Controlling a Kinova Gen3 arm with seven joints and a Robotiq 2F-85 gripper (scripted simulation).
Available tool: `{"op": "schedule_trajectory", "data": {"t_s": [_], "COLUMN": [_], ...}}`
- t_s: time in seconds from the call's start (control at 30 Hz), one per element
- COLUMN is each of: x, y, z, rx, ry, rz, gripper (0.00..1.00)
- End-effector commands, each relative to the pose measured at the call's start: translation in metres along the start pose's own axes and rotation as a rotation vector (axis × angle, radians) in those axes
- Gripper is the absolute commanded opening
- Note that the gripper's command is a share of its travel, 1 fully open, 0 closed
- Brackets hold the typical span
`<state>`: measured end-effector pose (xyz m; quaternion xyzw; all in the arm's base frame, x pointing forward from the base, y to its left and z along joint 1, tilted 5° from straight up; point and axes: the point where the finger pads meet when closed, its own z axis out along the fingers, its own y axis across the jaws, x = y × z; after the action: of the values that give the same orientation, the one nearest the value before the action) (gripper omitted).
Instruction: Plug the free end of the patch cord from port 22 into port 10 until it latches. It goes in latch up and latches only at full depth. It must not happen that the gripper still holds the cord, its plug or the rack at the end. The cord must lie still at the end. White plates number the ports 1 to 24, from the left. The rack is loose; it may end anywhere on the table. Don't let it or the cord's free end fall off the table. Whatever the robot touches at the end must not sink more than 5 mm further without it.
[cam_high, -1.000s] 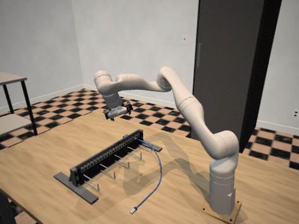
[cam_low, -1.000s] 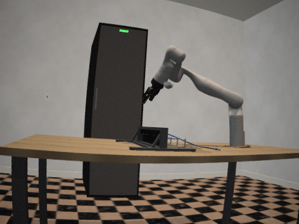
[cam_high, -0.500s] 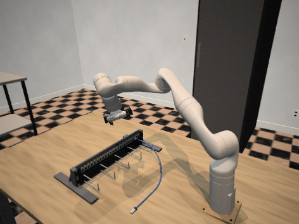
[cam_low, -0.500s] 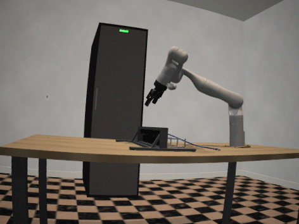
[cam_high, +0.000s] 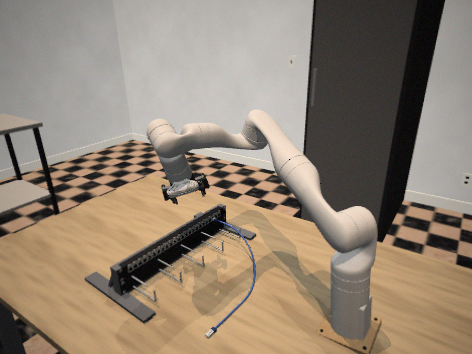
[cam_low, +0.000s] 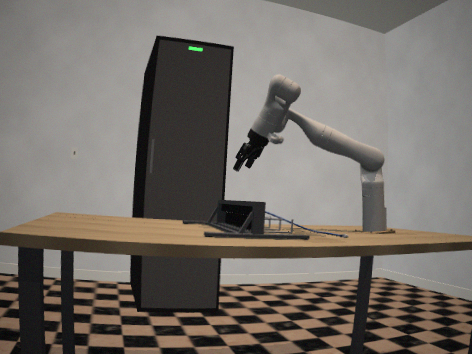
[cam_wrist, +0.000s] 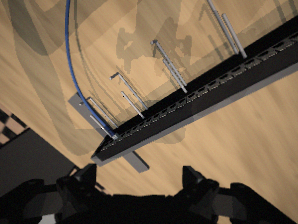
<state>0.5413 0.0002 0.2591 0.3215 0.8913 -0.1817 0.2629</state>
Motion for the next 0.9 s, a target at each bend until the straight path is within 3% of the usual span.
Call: {"op": "schedule_trajectory", "data": {"t_s": [0.0,0.23,0.27,0.53,0.57,0.8,0.83,0.87], "x": [0.022,0.02,0.038,0.036,0.054,0.052,0.069,0.068], "y": [0.005,0.006,0.008,0.01,0.012,0.013,0.014,0.015], "z": [-0.003,-0.004,-0.005,-0.006,-0.007,-0.008,-0.01,-0.011], "rx": [-0.016,-0.019,-0.026,-0.029,-0.035,-0.037,-0.042,-0.045], "ry": [0.032,0.03,0.058,0.056,0.083,0.081,0.108,0.107], "rz": [0.017,0.02,0.038,0.041,0.06,0.062,0.082,0.084], "gripper": [1.0,1.0,1.0,1.0,1.0,1.0,1.0,1.0]}}
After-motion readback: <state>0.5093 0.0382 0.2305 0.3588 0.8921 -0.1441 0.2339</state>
